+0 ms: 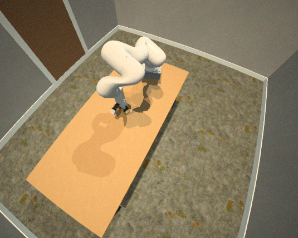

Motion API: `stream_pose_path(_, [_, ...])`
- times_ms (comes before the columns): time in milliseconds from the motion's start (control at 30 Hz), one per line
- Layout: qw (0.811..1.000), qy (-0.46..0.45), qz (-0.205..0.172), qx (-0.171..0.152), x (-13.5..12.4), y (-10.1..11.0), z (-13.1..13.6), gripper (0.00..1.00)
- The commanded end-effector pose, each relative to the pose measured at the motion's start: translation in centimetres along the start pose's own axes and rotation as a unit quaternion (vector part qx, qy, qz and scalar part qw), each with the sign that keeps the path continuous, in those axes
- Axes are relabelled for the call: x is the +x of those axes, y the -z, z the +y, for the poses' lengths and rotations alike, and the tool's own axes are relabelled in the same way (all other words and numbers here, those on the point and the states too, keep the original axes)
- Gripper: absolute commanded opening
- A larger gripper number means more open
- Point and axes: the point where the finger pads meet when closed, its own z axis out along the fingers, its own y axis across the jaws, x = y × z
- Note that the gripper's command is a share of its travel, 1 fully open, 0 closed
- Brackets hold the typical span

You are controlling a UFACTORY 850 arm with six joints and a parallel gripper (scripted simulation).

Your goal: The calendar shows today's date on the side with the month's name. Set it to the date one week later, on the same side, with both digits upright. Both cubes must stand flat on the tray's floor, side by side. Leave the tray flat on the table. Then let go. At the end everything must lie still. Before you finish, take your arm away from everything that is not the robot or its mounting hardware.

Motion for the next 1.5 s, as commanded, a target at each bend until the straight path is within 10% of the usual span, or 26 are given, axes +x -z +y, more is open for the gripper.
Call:
stream_pose_path(0, [1.0,0.0,0.0,0.0,0.0,0.0,0.0,0.49])
stream_pose_path(1133, [1.0,0.0,0.0,0.0,0.0,9.0,0.0,0.49])
stream_pose_path(1167, [1.0,0.0,0.0,0.0,0.0,9.0,0.0,1.0])
stream_pose_path(1467, [1.0,0.0,0.0,0.0,0.0,9.0,0.0,1.0])
